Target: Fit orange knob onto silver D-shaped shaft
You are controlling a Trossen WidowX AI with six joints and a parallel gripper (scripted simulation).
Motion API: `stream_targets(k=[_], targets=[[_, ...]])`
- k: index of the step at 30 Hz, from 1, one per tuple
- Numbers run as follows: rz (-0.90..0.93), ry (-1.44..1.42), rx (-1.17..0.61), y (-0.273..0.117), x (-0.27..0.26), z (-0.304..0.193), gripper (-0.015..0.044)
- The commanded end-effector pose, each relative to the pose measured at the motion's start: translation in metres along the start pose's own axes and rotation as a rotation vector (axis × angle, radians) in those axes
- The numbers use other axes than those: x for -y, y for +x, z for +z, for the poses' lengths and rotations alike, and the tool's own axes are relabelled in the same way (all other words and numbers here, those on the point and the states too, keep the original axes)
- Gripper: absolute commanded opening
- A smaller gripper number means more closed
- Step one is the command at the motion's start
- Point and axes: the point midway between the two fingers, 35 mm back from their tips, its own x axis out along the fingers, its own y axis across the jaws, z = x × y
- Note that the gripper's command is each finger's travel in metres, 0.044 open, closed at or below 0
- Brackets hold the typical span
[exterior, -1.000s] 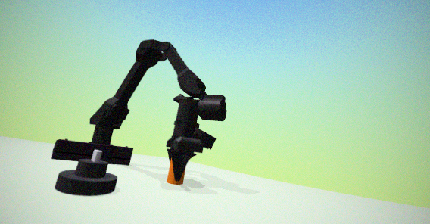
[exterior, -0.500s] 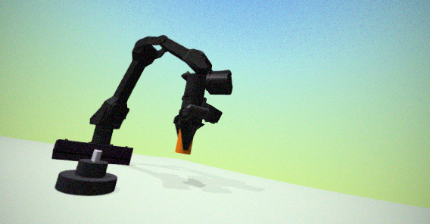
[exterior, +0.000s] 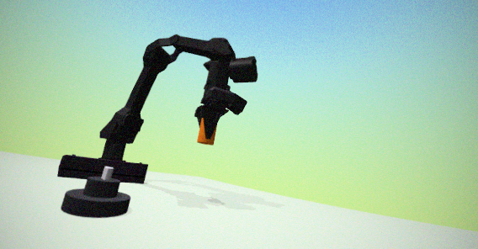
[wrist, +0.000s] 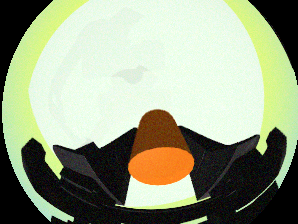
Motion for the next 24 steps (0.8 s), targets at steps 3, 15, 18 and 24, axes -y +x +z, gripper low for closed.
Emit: stream_targets(k=[3, 15, 18, 24], targets=[[-0.103, 0.001, 0.002, -0.009, -0.003, -0.002, 0.0], [-0.363, 0.002, 0.002, -0.034, -0.012, -0.011, 0.0], [-0.426, 0.002, 0.002, -0.04, -0.015, -0.013, 0.0], [-0.55, 0.002, 0.001, -0.052, -0.019, -0.017, 0.0]])
